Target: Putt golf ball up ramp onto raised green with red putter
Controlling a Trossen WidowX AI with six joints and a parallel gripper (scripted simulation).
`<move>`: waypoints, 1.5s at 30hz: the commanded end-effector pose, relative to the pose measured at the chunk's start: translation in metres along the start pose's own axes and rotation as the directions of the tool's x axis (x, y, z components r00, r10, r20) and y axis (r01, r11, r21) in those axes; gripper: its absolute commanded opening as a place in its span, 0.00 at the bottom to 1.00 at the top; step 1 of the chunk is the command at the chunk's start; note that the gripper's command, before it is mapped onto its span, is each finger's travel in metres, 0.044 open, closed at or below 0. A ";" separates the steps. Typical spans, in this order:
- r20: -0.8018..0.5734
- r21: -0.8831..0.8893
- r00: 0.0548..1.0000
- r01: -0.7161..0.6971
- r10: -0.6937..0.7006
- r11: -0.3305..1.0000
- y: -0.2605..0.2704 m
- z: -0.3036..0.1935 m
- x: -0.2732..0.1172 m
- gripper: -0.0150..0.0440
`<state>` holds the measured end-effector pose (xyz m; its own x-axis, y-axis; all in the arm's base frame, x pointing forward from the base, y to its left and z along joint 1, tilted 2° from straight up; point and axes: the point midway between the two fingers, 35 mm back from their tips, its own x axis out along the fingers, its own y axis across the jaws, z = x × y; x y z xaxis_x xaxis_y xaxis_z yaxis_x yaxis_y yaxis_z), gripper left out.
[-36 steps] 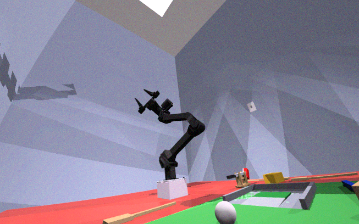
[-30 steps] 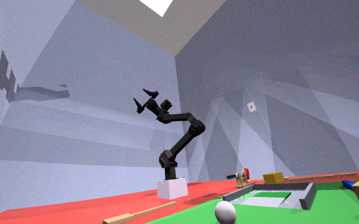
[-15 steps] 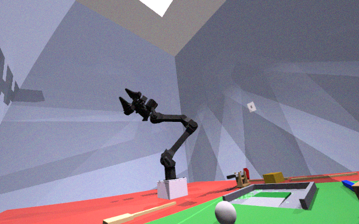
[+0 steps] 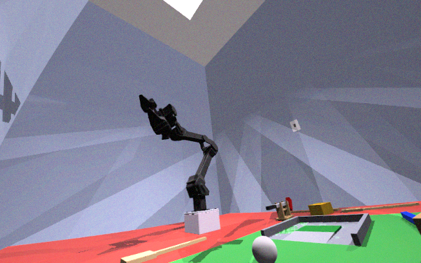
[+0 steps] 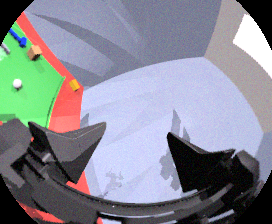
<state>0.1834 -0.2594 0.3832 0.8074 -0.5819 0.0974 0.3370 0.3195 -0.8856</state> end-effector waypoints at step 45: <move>-0.299 -0.680 -0.322 -0.589 0.898 -0.438 0.456 0.225 -0.332 1.00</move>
<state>0.1938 0.2397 0.0568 -0.0643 0.3105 -0.9484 -0.9737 -0.2275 -0.0085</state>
